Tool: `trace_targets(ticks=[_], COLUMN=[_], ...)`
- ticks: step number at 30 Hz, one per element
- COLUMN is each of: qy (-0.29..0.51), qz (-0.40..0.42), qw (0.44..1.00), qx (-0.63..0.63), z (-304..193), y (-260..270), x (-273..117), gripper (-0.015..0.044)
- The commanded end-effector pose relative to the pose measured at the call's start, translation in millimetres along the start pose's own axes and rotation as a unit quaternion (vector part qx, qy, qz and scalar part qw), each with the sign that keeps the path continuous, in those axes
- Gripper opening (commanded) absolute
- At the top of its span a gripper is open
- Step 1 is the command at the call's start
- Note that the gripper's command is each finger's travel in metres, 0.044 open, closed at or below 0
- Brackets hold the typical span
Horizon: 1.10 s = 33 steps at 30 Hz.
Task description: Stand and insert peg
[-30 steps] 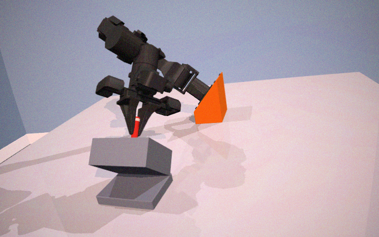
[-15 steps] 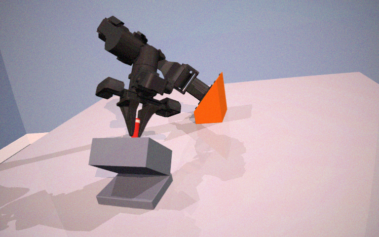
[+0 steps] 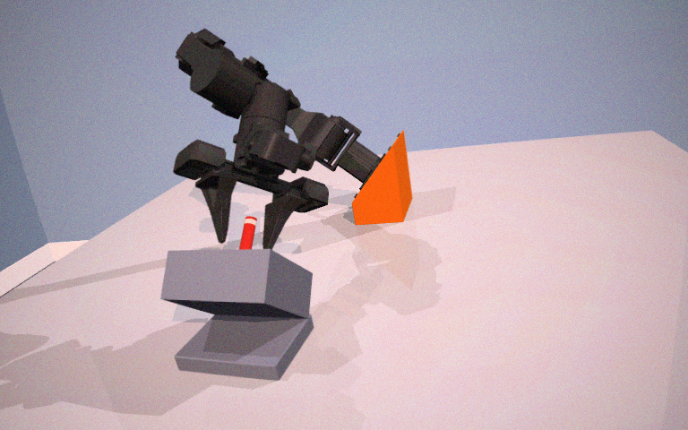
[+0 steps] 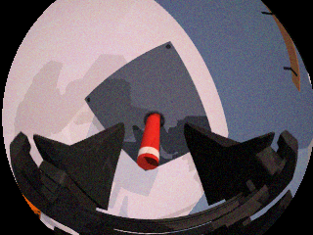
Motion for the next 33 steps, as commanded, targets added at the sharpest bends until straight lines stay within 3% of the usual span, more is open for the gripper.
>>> trace_targets(ticks=[1, 4, 33], qy=[0.000, 0.000, -0.003], qz=[0.000, 0.001, 0.009], qw=[1.000, 1.000, 1.000], qx=[0.000, 0.000, -0.001], z=[0, 1, 7], y=[0, 0, 3], x=[-1, -4, -52], gripper=[0.0368, 0.0440, 0.0440])
Point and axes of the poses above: the point midway between the two fingers, 35 mm back from their tips, its own x axis out along the fingers, its own y axis across the jaws, z = x × y, the point moved 2 cm from there along -x, back along the fingers, and after that the axes turned 1 degree about x, right-handed, at the moved point
